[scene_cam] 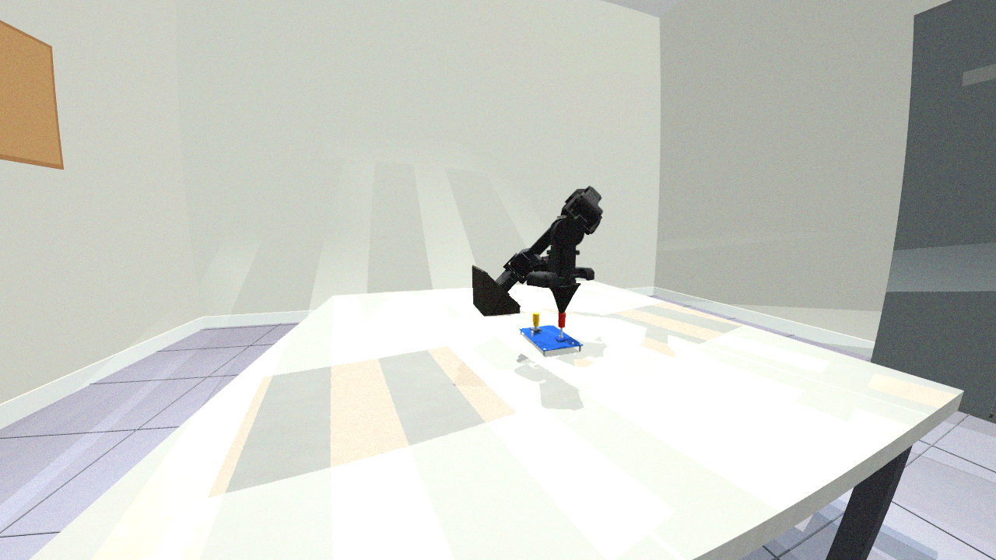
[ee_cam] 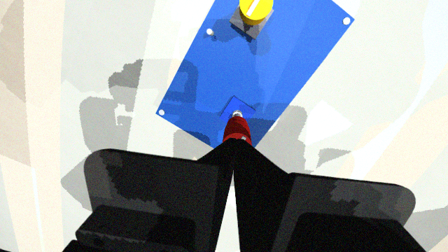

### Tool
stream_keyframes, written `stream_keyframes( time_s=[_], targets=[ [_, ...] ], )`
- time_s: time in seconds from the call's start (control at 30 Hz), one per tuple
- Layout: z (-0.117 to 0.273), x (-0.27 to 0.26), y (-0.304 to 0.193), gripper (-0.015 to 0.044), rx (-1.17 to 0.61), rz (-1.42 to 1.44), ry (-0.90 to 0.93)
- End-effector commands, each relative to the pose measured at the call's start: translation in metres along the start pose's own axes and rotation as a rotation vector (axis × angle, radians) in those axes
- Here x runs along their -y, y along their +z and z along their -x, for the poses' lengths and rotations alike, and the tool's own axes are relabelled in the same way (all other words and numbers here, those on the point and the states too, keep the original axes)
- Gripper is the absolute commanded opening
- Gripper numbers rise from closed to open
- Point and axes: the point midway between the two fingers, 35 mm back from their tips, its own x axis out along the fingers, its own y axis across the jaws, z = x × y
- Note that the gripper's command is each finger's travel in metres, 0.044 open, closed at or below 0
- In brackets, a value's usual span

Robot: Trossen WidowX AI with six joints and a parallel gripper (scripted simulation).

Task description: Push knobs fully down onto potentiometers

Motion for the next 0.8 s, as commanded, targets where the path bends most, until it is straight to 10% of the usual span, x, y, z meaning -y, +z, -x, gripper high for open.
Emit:
stream_keyframes(
  time_s=[0.0, 0.77],
  targets=[
    [-0.01, 0.002, -0.003, 0.0, 0.006, 0.013, -0.01],
    [-0.025, 0.002, -0.003, 0.0, 0.006, 0.013, -0.011]
  ],
)
